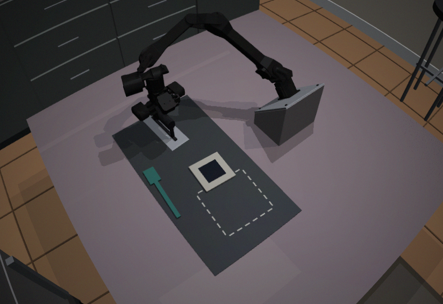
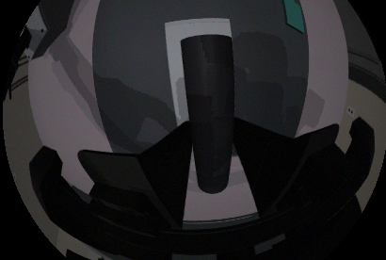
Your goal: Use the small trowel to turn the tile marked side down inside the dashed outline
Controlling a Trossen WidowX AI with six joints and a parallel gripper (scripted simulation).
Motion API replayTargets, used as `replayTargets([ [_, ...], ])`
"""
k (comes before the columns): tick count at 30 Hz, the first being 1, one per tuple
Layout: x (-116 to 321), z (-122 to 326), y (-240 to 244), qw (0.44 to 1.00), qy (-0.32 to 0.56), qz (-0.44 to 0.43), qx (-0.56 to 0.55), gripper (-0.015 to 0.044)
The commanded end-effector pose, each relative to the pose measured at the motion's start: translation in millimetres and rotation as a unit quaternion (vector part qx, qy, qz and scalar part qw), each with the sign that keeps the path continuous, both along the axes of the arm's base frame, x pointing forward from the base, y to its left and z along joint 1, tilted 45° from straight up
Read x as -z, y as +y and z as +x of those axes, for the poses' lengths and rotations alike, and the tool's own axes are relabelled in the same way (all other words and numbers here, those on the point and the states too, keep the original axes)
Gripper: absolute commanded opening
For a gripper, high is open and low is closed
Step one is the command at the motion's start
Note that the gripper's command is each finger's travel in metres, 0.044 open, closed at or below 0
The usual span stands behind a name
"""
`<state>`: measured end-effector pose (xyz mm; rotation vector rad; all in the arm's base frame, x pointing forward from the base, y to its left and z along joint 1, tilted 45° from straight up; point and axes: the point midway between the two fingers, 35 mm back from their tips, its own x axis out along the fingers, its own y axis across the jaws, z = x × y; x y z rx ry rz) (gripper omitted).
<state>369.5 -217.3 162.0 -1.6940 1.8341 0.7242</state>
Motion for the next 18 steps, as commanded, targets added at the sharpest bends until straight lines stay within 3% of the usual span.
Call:
replayTargets([
  [1,0.7,0.0,0.4,1.000,0.000,0.003,-0.001,0.0130],
  [14,0.7,0.0,0.4,1.000,0.001,0.003,-0.003,0.0130],
  [18,0.7,0.0,0.4,0.999,0.037,0.006,-0.038,0.0130],
])
